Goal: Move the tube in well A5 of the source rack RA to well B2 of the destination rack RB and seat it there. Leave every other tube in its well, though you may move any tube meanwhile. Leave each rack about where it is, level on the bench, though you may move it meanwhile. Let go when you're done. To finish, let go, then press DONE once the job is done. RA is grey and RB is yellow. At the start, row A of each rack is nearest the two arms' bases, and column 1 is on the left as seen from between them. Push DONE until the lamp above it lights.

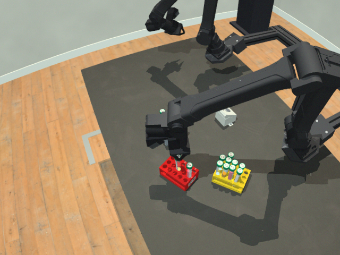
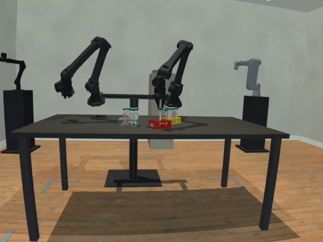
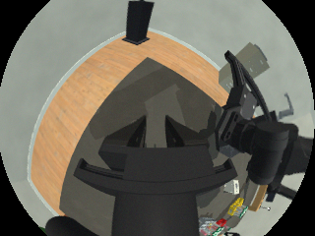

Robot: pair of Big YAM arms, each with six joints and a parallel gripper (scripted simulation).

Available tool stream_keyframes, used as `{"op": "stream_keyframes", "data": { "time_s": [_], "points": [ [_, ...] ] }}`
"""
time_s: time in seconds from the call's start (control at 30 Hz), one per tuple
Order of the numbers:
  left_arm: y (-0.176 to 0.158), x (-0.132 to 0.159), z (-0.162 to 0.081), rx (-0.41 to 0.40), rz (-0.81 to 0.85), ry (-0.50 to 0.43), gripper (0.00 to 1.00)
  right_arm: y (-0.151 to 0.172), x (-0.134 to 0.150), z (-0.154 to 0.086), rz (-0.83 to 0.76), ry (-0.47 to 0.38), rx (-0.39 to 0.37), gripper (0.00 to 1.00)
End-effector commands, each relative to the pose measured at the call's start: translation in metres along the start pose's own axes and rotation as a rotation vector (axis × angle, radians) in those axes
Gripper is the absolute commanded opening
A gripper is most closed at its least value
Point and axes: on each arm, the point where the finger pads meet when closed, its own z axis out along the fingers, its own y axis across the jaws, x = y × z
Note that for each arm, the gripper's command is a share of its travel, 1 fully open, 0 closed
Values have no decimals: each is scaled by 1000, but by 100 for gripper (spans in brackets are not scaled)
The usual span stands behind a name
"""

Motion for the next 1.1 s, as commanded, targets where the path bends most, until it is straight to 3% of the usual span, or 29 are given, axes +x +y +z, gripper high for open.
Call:
{"op": "stream_keyframes", "data": {
  "time_s": [0.0,0.1,0.13,0.27,0.47,0.6,0.7,0.83,1.07],
  "points": [
    [-2,-30,-34,12,-16,-76,0,7,-2,-5,10,3,-15,30],
    [-2,-30,-36,12,-17,-77,0,7,-2,-5,10,3,-15,30],
    [-7,-26,-22,7,-2,-42,0,7,-2,-5,10,3,-15,30],
    [-3,-29,-42,13,-16,-77,0,7,-2,-5,10,3,-15,30],
    [-5,-27,-40,10,-11,-57,0,7,-2,-5,10,3,-15,30],
    [-2,-28,-53,13,-16,-77,0,7,-2,-5,10,3,-15,30],
    [-6,-26,-42,9,-4,-51,0,7,-2,-5,10,3,-15,30],
    [-2,-28,-58,14,-16,-77,0,7,-2,-5,10,3,-15,30],
    [-3,-27,-62,13,-15,-70,0,7,-2,-5,10,3,-15,30]
  ]
}}
